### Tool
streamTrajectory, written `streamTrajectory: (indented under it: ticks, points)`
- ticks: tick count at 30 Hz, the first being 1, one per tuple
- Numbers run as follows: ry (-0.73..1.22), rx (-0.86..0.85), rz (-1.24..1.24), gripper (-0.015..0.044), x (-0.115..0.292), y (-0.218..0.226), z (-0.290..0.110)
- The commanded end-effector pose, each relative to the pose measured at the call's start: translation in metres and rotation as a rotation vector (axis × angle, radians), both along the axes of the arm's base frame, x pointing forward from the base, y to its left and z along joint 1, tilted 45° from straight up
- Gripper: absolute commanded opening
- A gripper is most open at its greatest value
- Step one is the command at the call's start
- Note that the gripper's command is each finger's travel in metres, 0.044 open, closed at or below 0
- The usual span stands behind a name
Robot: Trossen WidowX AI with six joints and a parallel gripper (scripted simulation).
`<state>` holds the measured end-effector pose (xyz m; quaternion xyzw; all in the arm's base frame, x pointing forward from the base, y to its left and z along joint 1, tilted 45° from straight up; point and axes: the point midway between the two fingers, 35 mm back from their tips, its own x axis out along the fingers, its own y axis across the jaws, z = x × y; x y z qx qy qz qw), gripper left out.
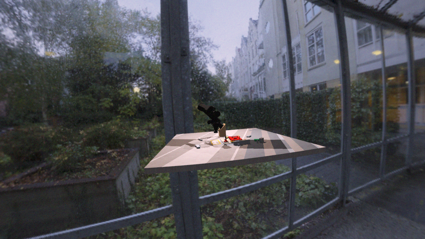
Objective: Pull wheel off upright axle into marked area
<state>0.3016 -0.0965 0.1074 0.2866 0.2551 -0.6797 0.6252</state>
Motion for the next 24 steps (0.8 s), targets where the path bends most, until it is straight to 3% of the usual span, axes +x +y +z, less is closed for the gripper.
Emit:
streamTrajectory:
  ticks: [1, 14, 24]
  points:
    - [-0.005, -0.005, 0.003, 0.0000, -0.007, -0.004, 0.008]
    - [-0.005, -0.005, 0.003, 0.0000, -0.007, -0.021, -0.009]
    - [-0.006, -0.004, 0.003, 0.0000, -0.008, -0.057, -0.045]
